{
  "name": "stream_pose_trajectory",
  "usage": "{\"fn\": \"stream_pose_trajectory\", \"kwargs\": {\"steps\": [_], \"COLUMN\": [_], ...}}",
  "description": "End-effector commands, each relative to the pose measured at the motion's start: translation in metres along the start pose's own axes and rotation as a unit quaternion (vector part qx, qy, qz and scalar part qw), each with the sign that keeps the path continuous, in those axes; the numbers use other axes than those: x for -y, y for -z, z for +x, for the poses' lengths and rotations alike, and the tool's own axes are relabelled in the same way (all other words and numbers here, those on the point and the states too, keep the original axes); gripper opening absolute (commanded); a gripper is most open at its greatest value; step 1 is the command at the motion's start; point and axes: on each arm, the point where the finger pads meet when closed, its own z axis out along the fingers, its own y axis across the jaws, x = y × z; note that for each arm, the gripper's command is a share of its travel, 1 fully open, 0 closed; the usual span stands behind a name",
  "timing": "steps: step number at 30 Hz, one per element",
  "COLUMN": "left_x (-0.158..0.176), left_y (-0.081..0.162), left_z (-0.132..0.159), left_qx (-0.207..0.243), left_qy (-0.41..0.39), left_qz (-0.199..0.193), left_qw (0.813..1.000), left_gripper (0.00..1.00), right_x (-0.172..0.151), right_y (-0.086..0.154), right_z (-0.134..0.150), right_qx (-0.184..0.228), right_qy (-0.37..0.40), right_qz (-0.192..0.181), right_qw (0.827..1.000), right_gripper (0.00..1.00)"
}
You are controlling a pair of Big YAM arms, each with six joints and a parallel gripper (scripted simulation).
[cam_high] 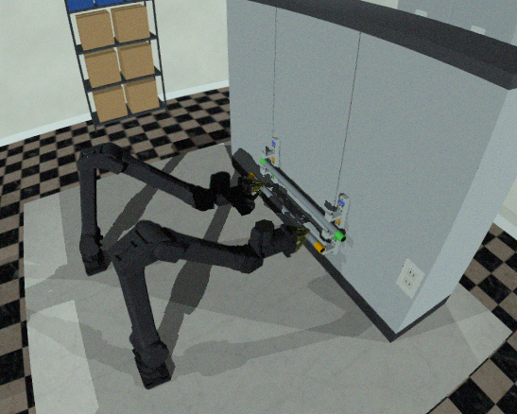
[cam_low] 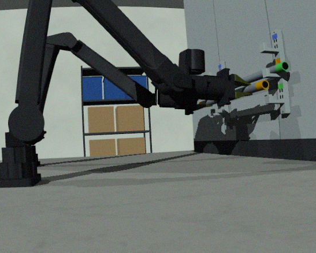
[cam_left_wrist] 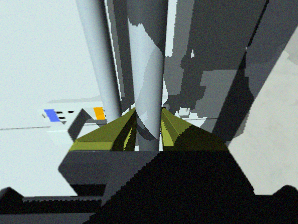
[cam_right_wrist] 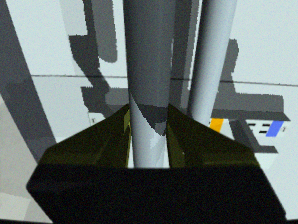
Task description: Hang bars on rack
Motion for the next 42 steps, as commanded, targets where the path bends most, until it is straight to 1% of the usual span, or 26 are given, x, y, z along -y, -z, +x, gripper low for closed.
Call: {"fn": "stream_pose_trajectory", "kwargs": {"steps": [1, 42], "left_x": [-0.054, -0.0515], "left_y": [0.0063, 0.0044], "left_z": [0.0027, 0.0041], "left_qx": [-0.004, -0.004], "left_qy": [0.006, 0.006], "left_qz": [-0.05, -0.05], "left_qw": [0.999, 0.999], "left_gripper": [0.0, 0.0], "right_x": [0.0547, 0.0516], "right_y": [0.0046, 0.0055], "right_z": [0.0054, 0.0043], "right_qx": [-0.008, -0.008], "right_qy": [-0.016, -0.016], "right_qz": [0.055, 0.055], "right_qw": [0.998, 0.998], "right_gripper": [0.0, 0.0]}}
